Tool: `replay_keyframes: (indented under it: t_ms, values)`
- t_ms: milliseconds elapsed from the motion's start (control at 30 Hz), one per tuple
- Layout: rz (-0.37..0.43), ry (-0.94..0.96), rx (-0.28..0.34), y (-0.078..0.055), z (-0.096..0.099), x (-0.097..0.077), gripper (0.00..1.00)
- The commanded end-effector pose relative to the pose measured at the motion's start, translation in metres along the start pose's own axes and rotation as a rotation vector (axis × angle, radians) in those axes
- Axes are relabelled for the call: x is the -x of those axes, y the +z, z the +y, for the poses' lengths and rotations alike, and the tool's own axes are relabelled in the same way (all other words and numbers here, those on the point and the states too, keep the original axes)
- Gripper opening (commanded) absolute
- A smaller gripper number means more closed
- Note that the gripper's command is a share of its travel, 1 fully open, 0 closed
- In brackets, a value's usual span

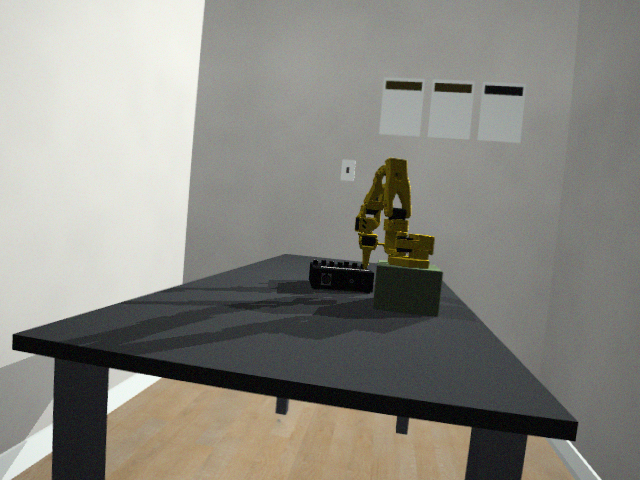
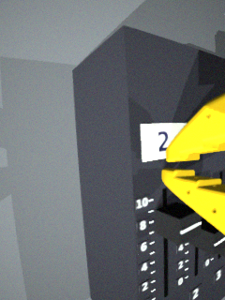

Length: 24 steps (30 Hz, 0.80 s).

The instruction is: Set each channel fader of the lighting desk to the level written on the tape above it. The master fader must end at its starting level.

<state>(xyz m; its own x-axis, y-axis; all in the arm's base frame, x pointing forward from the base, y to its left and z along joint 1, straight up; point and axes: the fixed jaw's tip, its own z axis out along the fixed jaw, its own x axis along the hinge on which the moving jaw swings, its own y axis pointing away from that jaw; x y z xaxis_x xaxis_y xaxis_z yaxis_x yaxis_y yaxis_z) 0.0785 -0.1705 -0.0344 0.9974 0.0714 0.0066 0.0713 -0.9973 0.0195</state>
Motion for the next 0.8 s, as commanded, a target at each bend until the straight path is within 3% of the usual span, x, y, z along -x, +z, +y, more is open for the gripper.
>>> replay_keyframes:
  t_ms: [0,767]
  values:
    - [-0.005,0.002,-0.015,0.0018,-0.0003,0.0017,0.00]
    - [-0.005,0.007,-0.015,0.0016,0.0028,0.0016,0.00]
